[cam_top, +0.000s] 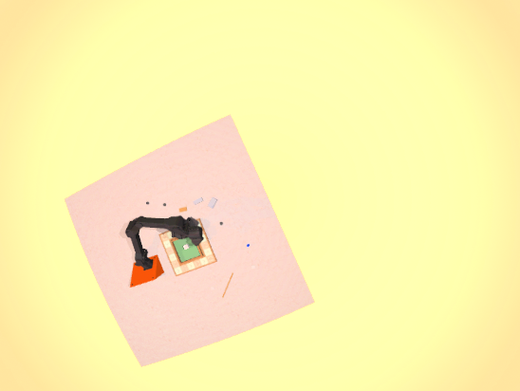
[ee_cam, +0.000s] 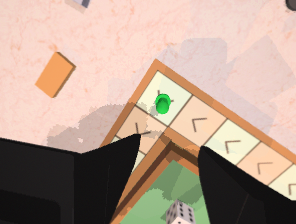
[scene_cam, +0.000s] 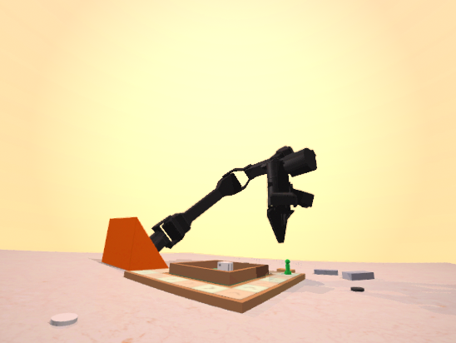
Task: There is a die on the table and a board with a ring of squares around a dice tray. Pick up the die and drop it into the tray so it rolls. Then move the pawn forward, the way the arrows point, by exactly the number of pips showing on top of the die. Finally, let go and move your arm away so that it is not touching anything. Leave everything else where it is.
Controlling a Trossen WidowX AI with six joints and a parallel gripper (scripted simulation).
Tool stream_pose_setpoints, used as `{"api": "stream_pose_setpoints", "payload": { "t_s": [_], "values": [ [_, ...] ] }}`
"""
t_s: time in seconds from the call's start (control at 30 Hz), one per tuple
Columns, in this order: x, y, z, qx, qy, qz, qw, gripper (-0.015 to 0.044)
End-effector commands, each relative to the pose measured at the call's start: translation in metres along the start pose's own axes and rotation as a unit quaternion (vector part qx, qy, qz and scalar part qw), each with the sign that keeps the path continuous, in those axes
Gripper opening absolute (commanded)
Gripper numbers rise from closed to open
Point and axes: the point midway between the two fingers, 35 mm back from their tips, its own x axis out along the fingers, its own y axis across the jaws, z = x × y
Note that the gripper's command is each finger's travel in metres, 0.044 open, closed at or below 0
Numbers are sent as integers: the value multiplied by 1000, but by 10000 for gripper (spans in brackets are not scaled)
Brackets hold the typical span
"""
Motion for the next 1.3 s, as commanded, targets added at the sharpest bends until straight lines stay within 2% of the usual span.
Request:
{"api": "stream_pose_setpoints", "payload": {
  "t_s": [0.0,0.2,1.27],
  "values": [
    [5,10,14,-104,-3,10,995,200],
    [6,7,15,-104,-3,10,995,200],
    [60,9,15,-104,-4,10,995,200]
  ]
}}
